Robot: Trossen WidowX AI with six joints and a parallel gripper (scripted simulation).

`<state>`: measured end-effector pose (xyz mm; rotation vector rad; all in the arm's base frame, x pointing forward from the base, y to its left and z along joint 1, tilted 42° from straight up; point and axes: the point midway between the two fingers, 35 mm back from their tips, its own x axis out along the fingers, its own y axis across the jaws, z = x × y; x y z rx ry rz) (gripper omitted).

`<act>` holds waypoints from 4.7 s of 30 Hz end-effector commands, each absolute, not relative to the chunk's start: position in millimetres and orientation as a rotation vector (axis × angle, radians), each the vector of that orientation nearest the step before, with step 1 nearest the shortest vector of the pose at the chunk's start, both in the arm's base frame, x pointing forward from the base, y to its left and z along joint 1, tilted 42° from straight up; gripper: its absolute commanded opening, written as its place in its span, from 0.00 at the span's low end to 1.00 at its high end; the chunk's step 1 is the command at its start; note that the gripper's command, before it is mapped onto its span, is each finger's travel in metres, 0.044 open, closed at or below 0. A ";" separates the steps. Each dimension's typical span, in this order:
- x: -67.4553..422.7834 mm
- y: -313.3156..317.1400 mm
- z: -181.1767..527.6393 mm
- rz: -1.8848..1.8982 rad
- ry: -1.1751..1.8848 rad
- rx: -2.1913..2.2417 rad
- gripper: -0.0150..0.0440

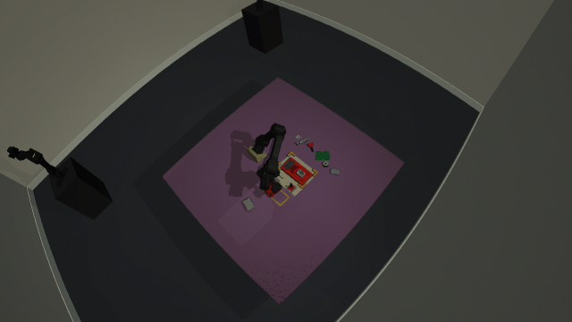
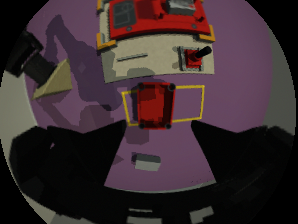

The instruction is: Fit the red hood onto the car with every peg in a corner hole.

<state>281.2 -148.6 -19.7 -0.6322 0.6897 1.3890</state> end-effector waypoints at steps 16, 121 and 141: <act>280.6 -135.0 -32.5 1.392 0.690 -0.616 1.00; 284.7 -107.9 -60.3 1.392 0.687 -0.628 0.49; 281.8 -145.5 -18.5 1.392 0.689 -0.628 0.25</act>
